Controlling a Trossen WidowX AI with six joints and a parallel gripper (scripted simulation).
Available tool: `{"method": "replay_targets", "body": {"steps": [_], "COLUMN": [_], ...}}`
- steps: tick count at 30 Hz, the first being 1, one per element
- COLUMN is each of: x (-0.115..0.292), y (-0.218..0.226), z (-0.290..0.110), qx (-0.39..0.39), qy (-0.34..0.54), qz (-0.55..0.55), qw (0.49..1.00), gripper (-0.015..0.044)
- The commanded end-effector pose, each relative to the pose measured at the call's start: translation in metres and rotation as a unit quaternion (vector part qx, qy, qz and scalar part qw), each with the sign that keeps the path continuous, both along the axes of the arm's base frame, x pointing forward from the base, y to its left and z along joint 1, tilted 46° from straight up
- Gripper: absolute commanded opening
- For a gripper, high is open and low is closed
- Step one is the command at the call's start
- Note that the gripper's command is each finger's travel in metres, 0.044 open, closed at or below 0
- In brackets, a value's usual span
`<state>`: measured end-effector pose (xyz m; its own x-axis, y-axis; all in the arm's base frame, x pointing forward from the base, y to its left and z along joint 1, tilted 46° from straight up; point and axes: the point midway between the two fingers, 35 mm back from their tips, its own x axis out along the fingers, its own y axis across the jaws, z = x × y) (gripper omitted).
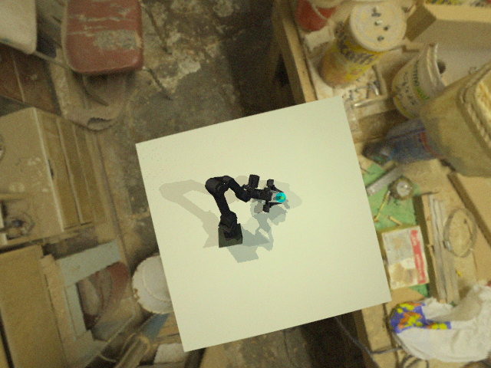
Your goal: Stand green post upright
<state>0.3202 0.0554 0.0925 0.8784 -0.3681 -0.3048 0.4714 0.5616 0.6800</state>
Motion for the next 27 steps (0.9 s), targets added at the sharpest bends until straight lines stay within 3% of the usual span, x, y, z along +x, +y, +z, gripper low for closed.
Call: {"method": "replay_targets", "body": {"steps": [1,24,27], "x": [0.0,-0.017,-0.008], "y": [0.0,-0.063,-0.064], "z": [0.001,0.064,0.059], "qx": [0.002,0.002,-0.017], "qy": [-0.003,-0.007,0.042], "qz": [-0.003,-0.007,0.015], "qw": [1.0,1.0,0.999], "gripper": [0.039,0.04,0.04]}}
